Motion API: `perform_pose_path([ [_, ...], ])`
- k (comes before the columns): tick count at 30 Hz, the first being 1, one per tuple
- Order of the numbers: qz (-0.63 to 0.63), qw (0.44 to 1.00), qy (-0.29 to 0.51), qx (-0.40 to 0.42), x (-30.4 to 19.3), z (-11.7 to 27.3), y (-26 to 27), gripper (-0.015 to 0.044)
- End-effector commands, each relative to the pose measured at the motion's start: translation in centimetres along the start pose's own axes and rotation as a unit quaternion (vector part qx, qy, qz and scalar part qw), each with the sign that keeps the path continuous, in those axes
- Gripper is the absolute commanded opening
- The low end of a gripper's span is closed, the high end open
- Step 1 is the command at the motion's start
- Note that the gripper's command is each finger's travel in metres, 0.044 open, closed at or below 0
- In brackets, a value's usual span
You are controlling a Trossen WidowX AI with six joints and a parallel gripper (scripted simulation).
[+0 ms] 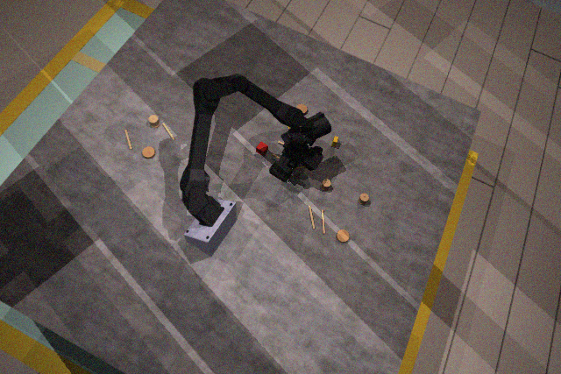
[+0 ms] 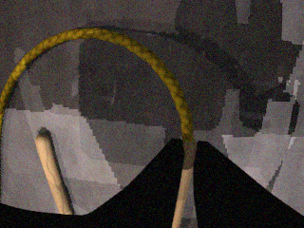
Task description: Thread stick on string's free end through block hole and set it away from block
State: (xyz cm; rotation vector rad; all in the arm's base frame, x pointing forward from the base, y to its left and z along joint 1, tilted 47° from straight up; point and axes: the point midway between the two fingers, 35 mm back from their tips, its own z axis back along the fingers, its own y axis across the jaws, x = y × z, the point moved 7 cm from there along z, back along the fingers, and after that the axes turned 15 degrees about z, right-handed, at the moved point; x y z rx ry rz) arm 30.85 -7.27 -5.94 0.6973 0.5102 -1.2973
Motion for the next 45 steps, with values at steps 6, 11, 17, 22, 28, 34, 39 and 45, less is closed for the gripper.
perform_pose_path([
  [6,0.0,1.0,0.003,0.001,-1.5,-0.1,0.2,0.0],
  [11,0.0,1.0,0.004,0.0,-2.1,-0.2,0.3,0.0],
  [17,0.0,1.0,0.004,0.0,-2.5,-0.2,0.3,0.0],
  [22,0.0,1.0,0.004,0.0,-2.9,-0.2,0.4,0.0],
  [28,0.0,1.0,0.004,0.0,-3.7,-0.2,0.6,0.0],
  [34,0.0,1.0,0.004,0.0,-4.4,-0.2,0.8,0.0],
  [39,0.0,1.0,0.004,0.0,-5.1,-0.2,1.0,0.0],
  [45,0.0,1.0,0.005,0.0,-5.9,-0.2,1.2,0.0],
])
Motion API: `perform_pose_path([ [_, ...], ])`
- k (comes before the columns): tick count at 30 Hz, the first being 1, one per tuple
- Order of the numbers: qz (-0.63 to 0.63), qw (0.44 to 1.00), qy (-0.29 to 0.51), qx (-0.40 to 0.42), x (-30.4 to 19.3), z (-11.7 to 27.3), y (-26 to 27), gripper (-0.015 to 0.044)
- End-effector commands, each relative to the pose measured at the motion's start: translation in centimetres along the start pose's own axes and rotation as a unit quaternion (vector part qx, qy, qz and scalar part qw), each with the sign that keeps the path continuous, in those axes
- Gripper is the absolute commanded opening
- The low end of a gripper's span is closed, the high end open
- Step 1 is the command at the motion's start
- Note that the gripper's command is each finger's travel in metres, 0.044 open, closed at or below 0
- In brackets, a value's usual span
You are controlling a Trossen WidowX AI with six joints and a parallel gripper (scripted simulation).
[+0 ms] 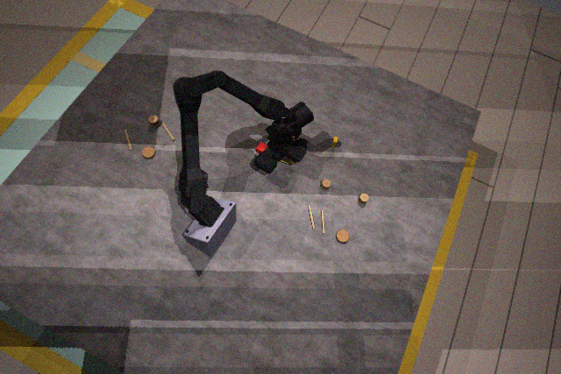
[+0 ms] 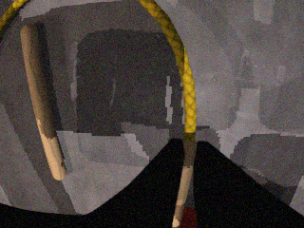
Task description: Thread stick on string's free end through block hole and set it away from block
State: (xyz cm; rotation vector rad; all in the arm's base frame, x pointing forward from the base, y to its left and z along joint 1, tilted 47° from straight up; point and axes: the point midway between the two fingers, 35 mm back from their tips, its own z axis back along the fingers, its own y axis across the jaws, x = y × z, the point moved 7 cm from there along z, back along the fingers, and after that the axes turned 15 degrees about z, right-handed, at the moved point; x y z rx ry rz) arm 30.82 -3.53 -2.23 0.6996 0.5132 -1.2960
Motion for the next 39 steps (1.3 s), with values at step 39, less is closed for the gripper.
perform_pose_path([
  [39,0.0,1.0,-0.001,0.0,-2.5,8.1,0.7,0.012],
])
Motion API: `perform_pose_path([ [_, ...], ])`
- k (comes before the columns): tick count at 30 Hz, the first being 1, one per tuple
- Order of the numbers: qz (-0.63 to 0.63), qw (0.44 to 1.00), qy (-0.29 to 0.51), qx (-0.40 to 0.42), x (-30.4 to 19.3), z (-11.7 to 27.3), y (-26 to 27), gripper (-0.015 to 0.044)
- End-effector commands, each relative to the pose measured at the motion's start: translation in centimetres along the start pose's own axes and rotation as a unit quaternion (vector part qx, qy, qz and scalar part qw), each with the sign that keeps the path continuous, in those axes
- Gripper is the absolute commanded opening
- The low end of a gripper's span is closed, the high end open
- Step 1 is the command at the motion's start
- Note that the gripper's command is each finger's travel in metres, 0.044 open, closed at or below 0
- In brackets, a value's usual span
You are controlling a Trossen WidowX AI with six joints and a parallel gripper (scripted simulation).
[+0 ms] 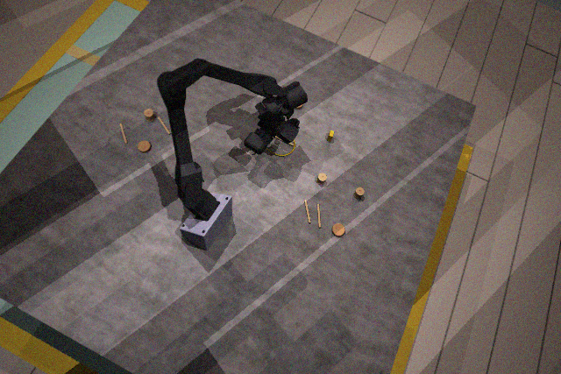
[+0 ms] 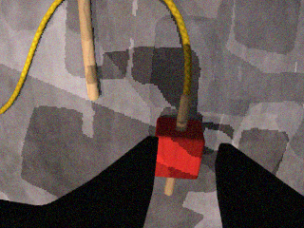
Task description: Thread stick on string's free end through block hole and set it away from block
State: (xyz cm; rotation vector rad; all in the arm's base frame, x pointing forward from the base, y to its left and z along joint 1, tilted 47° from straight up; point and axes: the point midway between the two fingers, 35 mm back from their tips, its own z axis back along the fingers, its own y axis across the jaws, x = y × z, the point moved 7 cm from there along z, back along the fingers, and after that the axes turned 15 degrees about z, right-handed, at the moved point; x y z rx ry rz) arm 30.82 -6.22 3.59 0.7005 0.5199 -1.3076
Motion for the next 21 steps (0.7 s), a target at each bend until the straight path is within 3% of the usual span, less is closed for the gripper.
perform_pose_path([
  [1,0.006,1.0,-0.002,-0.001,-0.3,2.1,-0.1,0.012],
  [6,0.001,1.0,-0.003,0.006,-0.3,1.7,0.1,0.012],
  [11,-0.017,1.0,0.005,0.001,-5.7,1.6,1.5,0.012],
  [21,-0.018,1.0,0.005,0.0,-5.9,1.3,1.6,0.012],
])
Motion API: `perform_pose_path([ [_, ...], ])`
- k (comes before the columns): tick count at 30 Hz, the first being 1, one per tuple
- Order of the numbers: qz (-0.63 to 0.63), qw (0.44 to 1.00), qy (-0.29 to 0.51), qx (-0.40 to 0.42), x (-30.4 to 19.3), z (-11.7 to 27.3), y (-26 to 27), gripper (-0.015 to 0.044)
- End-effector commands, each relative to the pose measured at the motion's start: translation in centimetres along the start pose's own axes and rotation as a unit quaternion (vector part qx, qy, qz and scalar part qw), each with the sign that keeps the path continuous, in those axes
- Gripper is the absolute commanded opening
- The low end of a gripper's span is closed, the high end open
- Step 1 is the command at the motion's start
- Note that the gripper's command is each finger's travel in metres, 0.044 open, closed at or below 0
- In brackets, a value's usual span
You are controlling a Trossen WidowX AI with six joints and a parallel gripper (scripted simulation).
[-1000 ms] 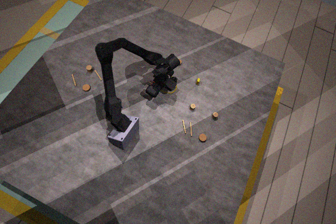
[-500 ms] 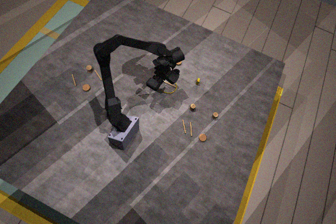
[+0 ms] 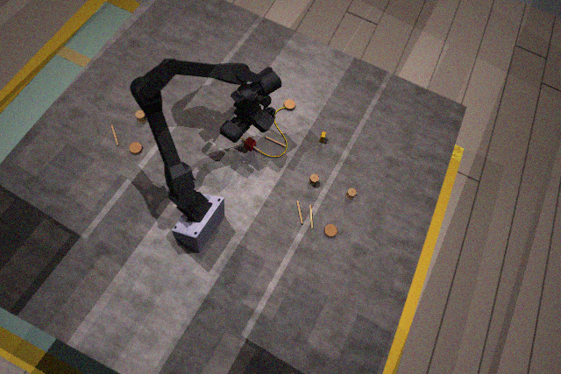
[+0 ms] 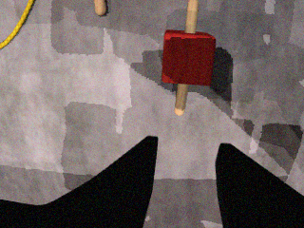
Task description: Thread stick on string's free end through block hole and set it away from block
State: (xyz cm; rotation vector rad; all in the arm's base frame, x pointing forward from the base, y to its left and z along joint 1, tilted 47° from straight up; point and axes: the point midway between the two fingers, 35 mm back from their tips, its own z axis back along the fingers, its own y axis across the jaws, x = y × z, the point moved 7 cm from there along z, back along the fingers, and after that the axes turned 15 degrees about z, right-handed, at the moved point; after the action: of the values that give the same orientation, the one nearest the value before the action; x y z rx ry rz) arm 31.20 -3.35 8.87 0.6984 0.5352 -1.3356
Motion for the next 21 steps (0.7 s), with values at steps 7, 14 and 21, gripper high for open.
perform_pose_path([
  [7,-0.003,1.0,0.003,0.0,-0.3,-1.4,0.1,0.012],
  [14,-0.003,1.0,0.002,0.0,-0.2,-2.6,0.2,0.012],
  [21,-0.003,1.0,0.002,0.0,-0.2,-3.7,0.2,0.012],
])
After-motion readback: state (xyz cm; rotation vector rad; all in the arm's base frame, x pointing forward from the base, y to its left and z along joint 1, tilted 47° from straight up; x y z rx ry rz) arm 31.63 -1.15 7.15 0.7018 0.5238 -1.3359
